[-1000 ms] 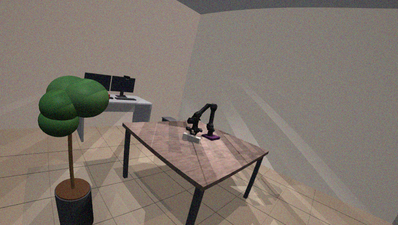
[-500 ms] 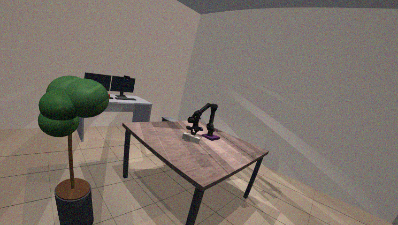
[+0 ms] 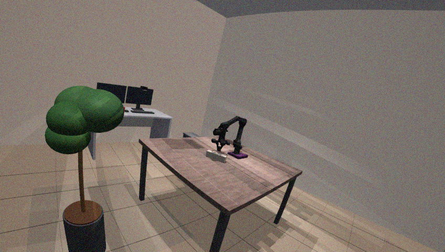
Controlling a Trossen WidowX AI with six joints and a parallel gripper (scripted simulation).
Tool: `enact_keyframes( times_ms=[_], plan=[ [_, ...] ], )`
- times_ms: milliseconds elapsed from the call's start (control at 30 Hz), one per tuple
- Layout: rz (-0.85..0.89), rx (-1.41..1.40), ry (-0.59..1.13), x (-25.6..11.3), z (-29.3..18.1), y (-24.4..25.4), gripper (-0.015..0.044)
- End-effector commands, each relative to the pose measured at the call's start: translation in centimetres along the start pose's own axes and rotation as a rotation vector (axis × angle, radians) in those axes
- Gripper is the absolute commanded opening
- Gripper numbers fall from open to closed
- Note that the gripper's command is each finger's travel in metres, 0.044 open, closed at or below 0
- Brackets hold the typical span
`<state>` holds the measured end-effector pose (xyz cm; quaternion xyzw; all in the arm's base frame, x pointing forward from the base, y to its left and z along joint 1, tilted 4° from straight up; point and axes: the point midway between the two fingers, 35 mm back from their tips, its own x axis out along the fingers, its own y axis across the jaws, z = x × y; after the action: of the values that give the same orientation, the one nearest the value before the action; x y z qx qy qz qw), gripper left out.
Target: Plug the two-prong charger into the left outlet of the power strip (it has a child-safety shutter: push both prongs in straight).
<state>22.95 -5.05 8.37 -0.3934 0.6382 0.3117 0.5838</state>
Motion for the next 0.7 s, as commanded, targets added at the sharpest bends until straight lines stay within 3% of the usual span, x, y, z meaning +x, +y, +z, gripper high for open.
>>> enact_keyframes(
  times_ms=[0,667],
  plan=[
    [0.001,0.038,0.001,0.2,0.2,0.3,0.0],
    [0.018,0.261,-0.006,1.8,1.7,2.1,0.0]
  ],
)
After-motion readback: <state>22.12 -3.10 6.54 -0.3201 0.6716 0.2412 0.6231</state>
